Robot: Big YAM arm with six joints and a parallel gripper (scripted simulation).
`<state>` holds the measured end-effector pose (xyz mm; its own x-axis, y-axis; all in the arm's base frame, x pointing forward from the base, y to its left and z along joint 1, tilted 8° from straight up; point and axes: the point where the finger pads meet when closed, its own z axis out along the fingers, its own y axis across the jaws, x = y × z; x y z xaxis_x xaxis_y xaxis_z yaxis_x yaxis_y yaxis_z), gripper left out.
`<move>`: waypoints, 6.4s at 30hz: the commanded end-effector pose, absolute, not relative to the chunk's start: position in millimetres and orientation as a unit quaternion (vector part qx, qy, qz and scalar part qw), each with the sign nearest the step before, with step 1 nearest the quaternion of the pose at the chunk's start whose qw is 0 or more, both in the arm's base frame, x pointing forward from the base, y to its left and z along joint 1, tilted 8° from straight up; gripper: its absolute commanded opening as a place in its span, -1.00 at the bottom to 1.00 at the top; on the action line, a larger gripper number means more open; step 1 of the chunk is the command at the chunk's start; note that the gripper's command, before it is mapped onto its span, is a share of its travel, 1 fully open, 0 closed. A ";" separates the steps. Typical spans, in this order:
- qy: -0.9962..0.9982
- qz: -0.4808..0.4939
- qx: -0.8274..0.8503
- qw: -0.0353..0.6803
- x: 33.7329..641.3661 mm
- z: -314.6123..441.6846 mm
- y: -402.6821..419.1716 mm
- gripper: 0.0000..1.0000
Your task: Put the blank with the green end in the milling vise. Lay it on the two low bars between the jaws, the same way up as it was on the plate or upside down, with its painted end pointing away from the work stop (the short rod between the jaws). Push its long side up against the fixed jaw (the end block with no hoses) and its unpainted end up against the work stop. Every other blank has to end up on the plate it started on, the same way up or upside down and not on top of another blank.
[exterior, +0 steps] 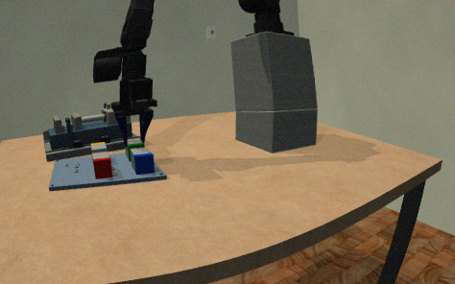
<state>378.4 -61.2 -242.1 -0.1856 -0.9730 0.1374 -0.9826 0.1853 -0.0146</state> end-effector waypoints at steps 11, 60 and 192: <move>-0.768 0.050 0.636 0.047 380.8 -248.2 -64.6 -1.00; -0.768 0.052 0.637 0.044 381.6 -161.0 -46.3 -1.00; -0.952 0.066 -0.299 -0.023 511.5 -107.9 -172.6 -1.00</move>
